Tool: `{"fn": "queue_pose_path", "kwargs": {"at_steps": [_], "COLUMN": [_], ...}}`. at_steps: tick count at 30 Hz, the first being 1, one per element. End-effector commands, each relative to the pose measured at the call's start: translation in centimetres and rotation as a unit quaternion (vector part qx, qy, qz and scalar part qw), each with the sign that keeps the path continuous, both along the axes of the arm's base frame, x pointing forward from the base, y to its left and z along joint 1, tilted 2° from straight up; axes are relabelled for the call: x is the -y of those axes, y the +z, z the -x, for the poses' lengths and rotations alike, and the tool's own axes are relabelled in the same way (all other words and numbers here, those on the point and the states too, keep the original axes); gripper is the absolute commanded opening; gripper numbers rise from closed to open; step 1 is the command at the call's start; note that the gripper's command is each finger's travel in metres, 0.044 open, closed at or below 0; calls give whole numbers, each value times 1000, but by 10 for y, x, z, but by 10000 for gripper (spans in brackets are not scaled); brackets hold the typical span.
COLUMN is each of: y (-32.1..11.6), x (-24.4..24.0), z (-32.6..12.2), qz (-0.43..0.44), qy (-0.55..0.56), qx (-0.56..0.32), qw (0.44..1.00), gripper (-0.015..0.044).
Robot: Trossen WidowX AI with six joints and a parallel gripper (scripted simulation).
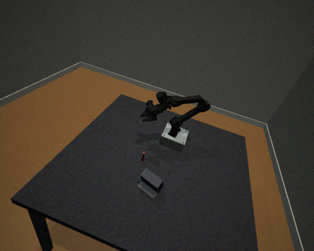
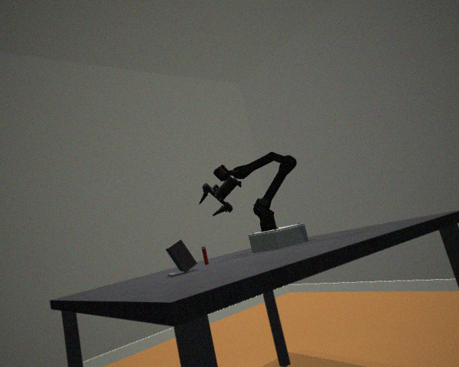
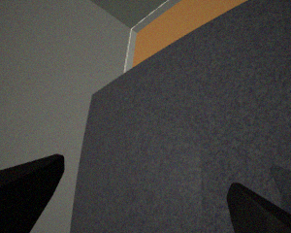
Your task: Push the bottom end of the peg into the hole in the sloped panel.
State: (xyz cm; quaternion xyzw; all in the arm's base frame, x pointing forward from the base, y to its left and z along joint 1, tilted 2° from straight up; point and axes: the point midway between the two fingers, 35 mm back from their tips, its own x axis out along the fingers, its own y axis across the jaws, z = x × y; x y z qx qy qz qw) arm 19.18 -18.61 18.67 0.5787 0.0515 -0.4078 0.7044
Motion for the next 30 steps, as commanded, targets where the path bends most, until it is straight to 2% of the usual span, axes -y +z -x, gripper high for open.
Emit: {"fn": "queue_pose_path", "kwargs": {"at_steps": [1,20,30], "y": [-7,-29,-45], "x": [-1,-12,-21], "z": [-8,-41,-59], "qz": [12,77,93], "qy": [38,225,303], "qx": [-46,-208,-257], "qw": [998,949,913], "gripper": [440,440,440]}}
